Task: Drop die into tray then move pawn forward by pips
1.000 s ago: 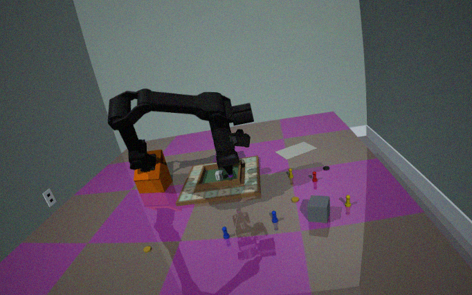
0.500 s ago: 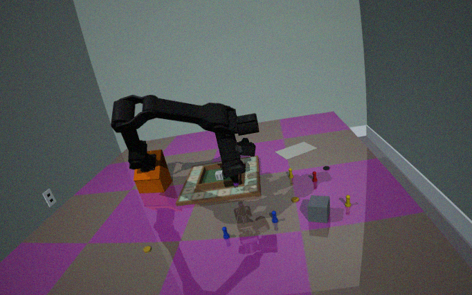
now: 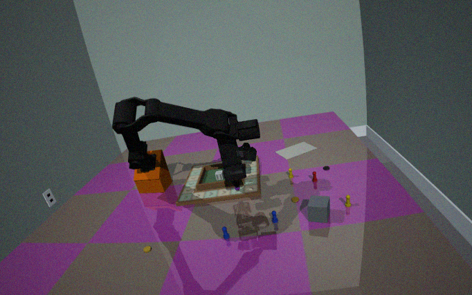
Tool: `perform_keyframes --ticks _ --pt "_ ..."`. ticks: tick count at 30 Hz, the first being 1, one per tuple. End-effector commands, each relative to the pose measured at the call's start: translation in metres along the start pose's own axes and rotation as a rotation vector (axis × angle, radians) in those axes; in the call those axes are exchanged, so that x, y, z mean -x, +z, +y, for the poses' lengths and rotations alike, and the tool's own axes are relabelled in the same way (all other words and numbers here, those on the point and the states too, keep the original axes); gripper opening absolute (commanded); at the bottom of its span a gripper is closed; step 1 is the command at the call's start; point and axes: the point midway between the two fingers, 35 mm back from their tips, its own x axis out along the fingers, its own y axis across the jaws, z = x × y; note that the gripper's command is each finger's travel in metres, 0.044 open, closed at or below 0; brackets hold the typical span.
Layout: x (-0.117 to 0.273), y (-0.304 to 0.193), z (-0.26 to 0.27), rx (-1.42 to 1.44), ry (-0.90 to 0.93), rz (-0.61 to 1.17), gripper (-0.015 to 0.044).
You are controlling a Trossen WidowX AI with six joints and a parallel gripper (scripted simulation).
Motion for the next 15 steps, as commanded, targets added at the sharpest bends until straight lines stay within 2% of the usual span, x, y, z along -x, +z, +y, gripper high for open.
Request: perform_keyframes --ticks 1,3,12,15 --pt "-0.009 -0.003 0.001 0.008 -0.001 0.01 0.0" --pt "-0.01 -0.003 0.001 0.008 -0.002 0.01 0.0" --pt "-0.004 0.0 0.0 0.0 0.0 0.002 0.0236" --pt "0.02 0.001 0.0 0.004 0.002 0.005 0.0315"
